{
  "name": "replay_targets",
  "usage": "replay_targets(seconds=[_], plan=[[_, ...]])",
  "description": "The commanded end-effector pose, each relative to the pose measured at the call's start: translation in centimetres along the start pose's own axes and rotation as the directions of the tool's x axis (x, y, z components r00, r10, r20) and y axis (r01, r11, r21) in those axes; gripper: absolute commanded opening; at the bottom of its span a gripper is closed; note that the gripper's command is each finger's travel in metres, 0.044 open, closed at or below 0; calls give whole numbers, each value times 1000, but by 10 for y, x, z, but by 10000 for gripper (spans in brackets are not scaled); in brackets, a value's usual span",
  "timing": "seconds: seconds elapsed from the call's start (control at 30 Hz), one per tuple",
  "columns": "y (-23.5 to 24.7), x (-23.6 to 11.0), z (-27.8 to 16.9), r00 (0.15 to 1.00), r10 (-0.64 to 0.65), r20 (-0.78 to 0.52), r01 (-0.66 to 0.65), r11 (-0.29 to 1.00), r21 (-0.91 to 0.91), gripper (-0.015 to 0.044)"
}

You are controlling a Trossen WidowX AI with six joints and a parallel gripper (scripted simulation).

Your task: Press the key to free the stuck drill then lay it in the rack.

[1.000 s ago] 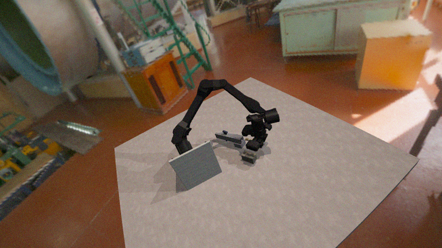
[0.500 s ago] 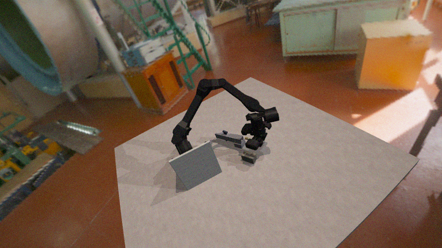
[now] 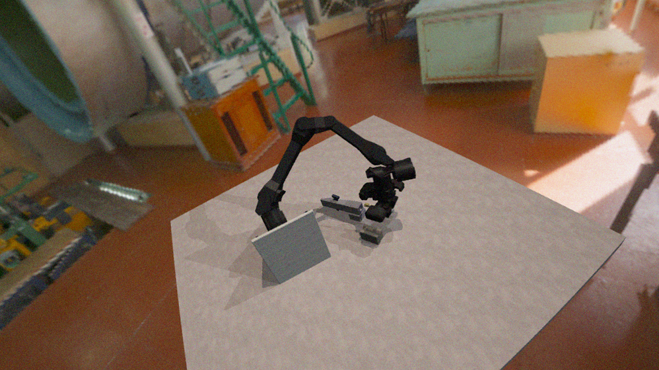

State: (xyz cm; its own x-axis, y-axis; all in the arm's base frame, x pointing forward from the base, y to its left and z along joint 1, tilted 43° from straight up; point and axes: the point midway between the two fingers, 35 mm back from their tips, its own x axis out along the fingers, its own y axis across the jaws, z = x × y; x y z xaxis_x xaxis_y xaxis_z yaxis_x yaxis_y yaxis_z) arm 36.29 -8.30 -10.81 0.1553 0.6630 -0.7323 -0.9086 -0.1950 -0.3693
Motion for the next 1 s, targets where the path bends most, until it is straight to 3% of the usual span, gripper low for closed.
replay_targets(seconds=[0.0,0.97], plan=[[0,-3,-1,1000,3,-5,-3,1000,-3,0],[0,-17,-1,1000,4,-6,-4,1000,-3,0]])
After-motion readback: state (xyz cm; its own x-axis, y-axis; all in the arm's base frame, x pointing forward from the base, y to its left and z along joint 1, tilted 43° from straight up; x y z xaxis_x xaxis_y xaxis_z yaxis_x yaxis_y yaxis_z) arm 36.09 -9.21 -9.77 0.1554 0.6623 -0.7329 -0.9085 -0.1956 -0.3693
